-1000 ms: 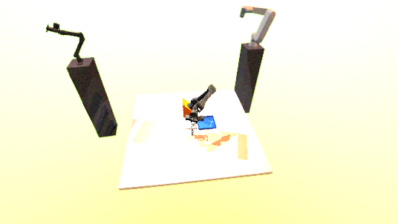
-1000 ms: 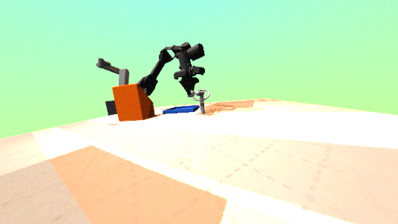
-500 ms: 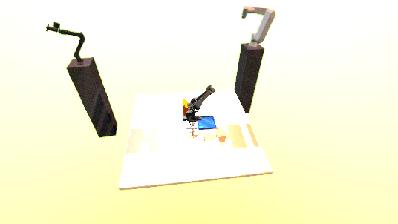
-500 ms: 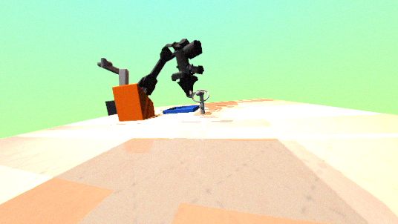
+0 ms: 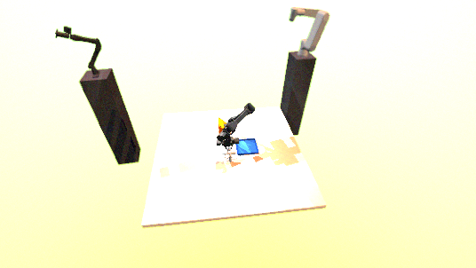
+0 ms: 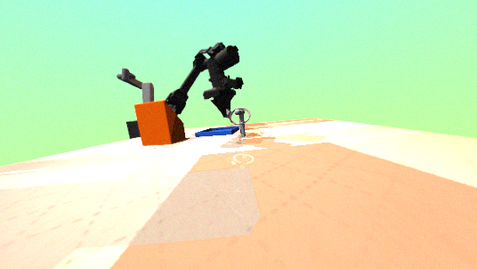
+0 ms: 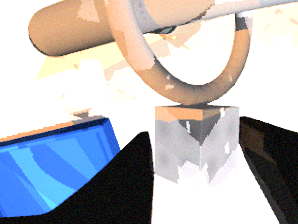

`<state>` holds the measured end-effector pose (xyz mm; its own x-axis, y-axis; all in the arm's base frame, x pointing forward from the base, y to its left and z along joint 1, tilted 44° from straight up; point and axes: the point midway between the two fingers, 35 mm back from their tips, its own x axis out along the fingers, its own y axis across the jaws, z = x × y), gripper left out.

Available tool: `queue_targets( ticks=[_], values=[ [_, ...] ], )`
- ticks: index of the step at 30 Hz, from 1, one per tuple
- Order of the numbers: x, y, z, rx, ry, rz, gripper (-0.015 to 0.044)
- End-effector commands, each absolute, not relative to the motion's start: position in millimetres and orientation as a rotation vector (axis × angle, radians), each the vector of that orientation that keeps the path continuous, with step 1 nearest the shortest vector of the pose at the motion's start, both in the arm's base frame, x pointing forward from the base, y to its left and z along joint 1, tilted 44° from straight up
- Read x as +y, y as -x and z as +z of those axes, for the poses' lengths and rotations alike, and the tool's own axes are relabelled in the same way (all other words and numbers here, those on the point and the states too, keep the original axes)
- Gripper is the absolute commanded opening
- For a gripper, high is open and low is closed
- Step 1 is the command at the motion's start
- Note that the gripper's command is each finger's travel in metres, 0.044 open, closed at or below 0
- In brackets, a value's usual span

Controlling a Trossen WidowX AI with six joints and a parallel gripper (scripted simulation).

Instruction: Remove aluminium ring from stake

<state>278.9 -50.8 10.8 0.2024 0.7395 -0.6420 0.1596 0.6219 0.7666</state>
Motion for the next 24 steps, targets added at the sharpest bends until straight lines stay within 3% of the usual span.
queue_targets(
  ticks=[1,24],
  values=[
    [-54.3,-280.4,8.0,1.323,-0.867,0.498,0.0],
    [-69.0,-276.9,-4.5,1.285,-0.926,0.543,0.0]
  ],
)
